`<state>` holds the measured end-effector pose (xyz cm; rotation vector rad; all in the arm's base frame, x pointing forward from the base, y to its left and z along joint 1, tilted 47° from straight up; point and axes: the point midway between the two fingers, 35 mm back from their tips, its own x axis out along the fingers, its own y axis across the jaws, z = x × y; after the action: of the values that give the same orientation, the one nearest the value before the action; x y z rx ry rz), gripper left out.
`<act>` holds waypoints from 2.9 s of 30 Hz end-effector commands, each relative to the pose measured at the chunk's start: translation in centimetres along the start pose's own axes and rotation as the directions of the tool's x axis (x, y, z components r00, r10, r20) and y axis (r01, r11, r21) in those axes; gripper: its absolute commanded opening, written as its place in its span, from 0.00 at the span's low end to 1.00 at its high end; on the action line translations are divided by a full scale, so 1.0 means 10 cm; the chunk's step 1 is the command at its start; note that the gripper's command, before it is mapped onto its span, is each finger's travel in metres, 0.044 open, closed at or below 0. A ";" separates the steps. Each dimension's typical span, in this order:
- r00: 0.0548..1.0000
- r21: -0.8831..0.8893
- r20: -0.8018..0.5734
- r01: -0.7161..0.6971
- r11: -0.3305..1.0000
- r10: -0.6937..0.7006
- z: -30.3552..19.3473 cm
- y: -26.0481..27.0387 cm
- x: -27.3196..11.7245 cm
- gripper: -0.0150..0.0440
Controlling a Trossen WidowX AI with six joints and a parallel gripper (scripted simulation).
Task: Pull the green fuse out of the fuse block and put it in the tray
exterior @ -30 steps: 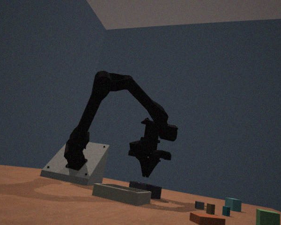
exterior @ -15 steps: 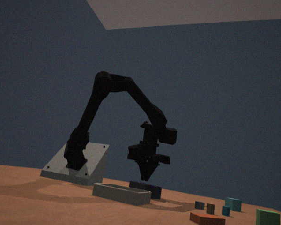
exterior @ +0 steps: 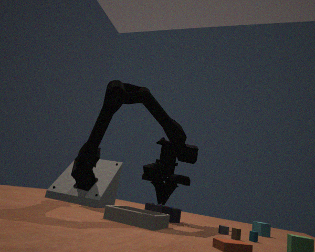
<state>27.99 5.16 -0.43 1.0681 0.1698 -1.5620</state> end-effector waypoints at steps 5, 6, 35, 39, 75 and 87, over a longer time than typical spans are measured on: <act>1.000 -0.005 0.003 -0.001 1.000 0.001 0.00 0.00 0.07 0.37; 1.000 -0.005 0.003 -0.001 1.000 0.002 0.00 0.00 0.08 0.37; 1.000 0.000 0.000 0.000 1.000 0.000 0.00 0.00 0.07 0.25; 1.000 0.000 0.000 0.000 1.000 0.000 0.00 0.00 0.05 0.25; 1.000 -0.003 0.000 0.000 1.000 0.000 -0.01 0.00 -0.13 0.25; 1.000 -0.004 0.001 0.000 1.000 0.000 -0.01 0.00 -0.19 0.25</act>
<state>27.90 6.40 0.74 1.0597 0.1751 -1.5573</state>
